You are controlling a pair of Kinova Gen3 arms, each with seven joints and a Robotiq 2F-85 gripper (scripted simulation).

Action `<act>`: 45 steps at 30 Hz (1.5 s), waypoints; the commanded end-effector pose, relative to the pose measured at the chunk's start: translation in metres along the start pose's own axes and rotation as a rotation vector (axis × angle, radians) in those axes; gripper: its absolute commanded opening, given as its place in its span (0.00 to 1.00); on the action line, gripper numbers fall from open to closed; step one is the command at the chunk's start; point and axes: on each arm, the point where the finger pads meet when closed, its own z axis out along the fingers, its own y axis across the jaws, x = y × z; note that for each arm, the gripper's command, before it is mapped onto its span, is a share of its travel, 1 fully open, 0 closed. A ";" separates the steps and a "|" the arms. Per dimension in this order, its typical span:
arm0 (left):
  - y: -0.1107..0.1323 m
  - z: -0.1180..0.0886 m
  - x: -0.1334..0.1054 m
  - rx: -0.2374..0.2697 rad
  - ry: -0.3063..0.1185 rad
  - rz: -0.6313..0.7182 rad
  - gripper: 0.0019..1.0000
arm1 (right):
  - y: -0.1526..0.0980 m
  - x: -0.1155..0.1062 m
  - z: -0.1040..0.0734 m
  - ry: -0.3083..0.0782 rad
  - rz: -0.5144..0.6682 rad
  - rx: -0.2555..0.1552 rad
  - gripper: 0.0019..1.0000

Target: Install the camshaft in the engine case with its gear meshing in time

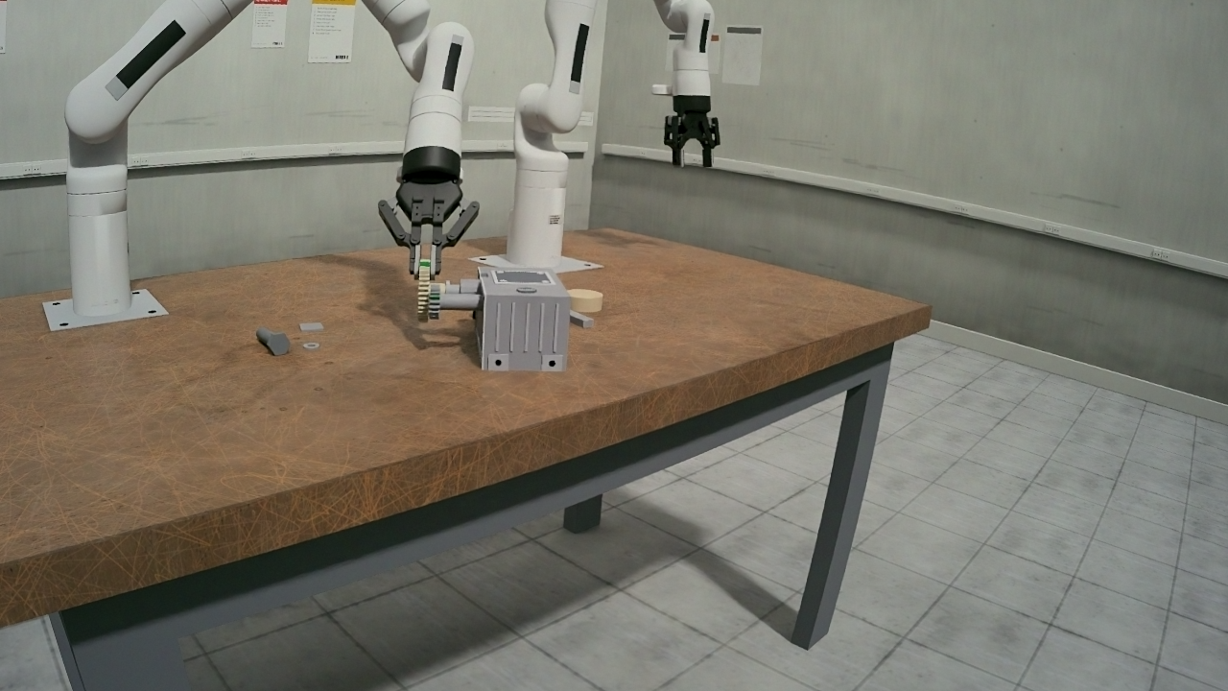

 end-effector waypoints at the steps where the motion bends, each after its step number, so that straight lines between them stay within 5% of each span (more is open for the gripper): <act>1: 0.000 0.000 0.000 -0.001 0.000 0.000 1.00 | 0.001 -0.001 -0.001 0.000 -0.003 0.002 0.17; 45: 0.000 0.000 0.000 -0.001 0.000 0.000 1.00 | 0.011 -0.001 -0.001 -0.002 -0.006 0.002 0.17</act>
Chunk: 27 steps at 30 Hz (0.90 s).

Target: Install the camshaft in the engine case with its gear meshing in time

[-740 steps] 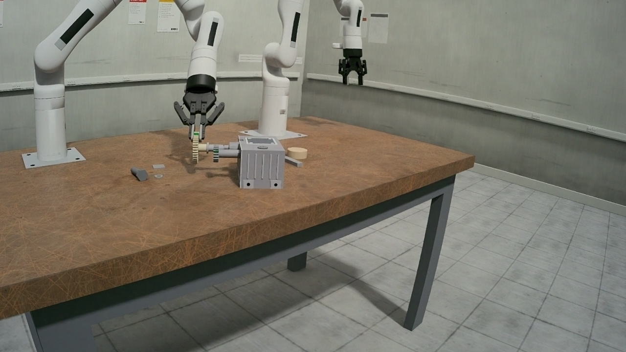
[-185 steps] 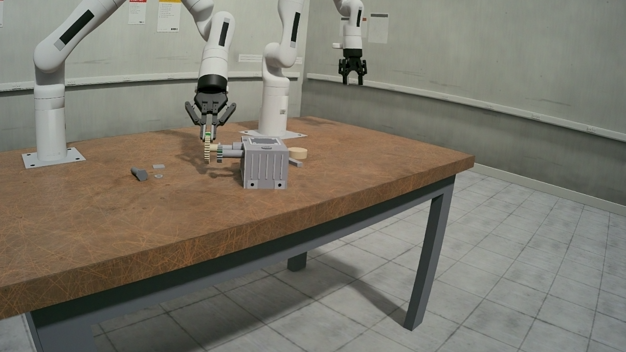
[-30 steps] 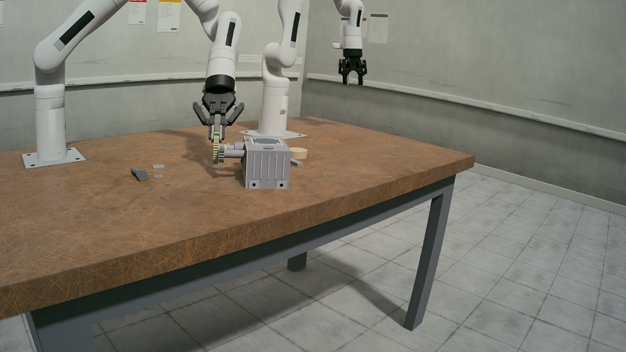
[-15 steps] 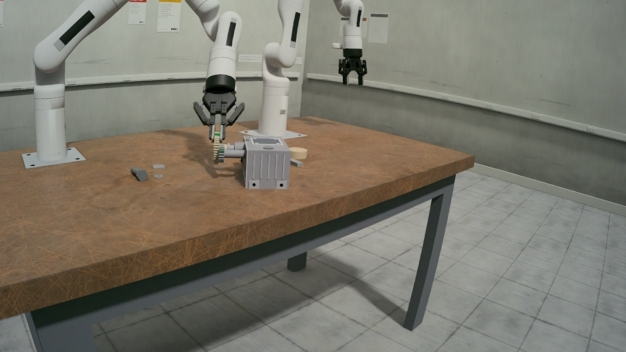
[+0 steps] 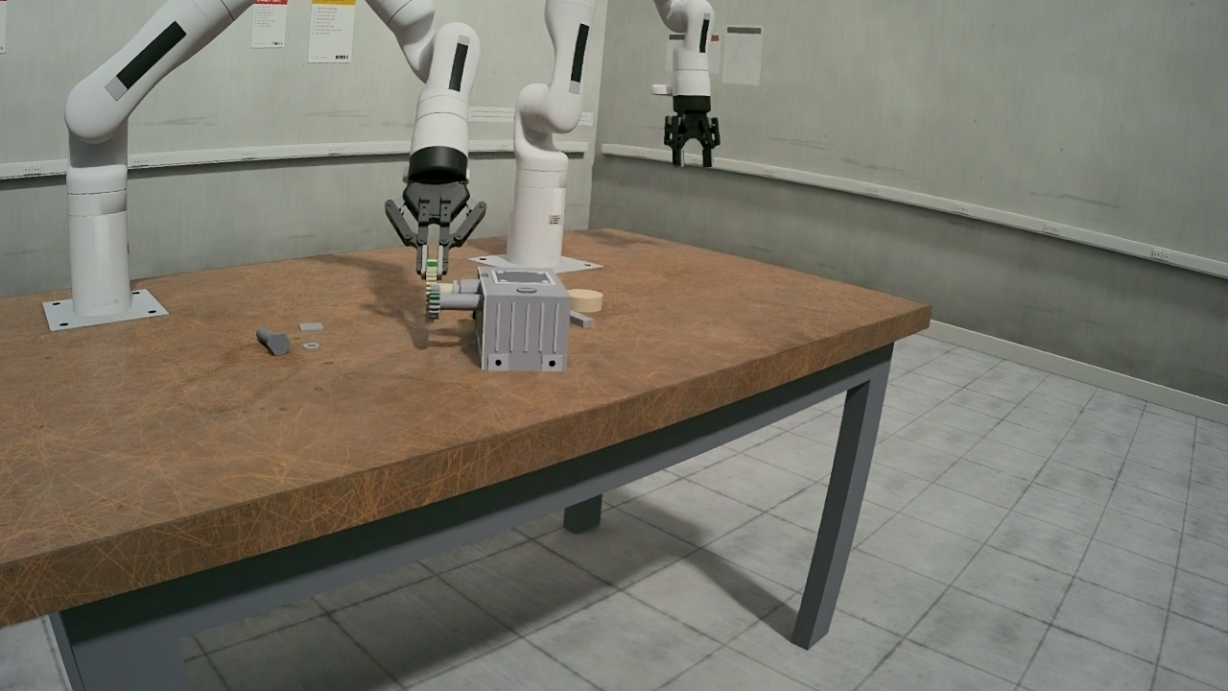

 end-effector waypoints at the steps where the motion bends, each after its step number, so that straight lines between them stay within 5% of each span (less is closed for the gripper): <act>1: 0.000 0.000 0.000 -0.001 0.000 0.000 1.00 | 0.003 -0.001 -0.001 0.001 -0.005 0.001 0.17; 27: 0.000 0.000 0.000 -0.001 0.000 0.000 1.00 | 0.006 -0.001 -0.001 0.000 -0.005 0.003 0.17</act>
